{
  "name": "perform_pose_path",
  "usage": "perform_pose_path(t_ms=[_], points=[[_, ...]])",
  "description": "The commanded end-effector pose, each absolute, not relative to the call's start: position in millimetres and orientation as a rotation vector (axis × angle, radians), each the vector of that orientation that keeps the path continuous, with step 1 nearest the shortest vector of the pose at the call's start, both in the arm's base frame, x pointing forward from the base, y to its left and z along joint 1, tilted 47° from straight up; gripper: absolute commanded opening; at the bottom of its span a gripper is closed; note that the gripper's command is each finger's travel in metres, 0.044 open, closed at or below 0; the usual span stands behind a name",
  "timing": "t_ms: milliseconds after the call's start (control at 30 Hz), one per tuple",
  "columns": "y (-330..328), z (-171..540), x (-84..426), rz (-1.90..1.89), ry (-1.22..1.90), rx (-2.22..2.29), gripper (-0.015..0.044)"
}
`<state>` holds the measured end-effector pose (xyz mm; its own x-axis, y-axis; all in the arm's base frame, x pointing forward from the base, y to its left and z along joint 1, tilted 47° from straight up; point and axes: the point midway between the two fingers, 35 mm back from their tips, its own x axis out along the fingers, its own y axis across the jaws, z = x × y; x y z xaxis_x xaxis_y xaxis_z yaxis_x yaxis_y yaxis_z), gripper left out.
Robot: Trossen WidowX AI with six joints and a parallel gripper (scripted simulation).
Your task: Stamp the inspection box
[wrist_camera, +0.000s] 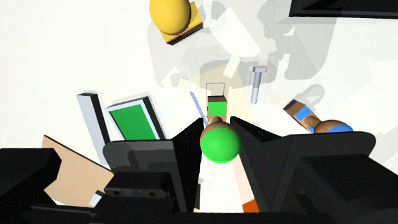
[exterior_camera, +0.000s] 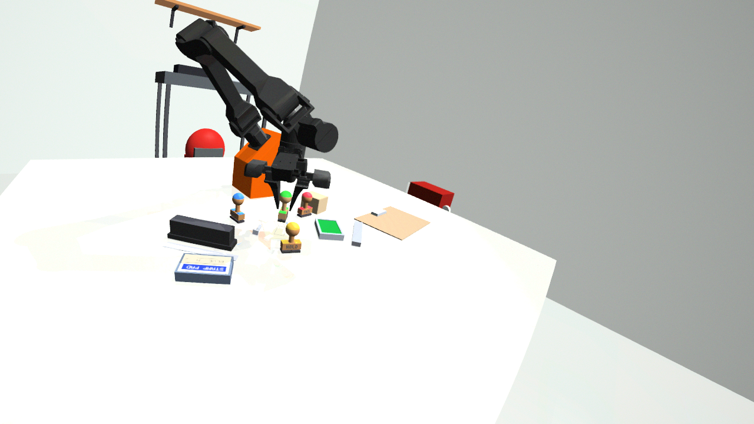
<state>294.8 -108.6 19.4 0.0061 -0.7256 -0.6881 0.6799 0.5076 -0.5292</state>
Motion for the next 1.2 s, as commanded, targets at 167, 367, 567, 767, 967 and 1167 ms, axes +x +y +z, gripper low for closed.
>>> perform_pose_path(t_ms=[167,367,567,767,967,1167], points=[[-98.0,32.3,297.9,-1.101,1.095,-0.043,0.0],[-91.0,39.1,297.4,-1.102,1.095,-0.043,0.0],[-84.0,46.1,296.6,-1.102,1.095,-0.044,0.0],[-80.6,48.5,296.5,-1.102,1.094,-0.044,0.0],[-61.3,31.3,307.8,-1.094,1.098,-0.036,0.0],[-38.6,10.4,317.7,-1.087,1.102,-0.029,0.0]])
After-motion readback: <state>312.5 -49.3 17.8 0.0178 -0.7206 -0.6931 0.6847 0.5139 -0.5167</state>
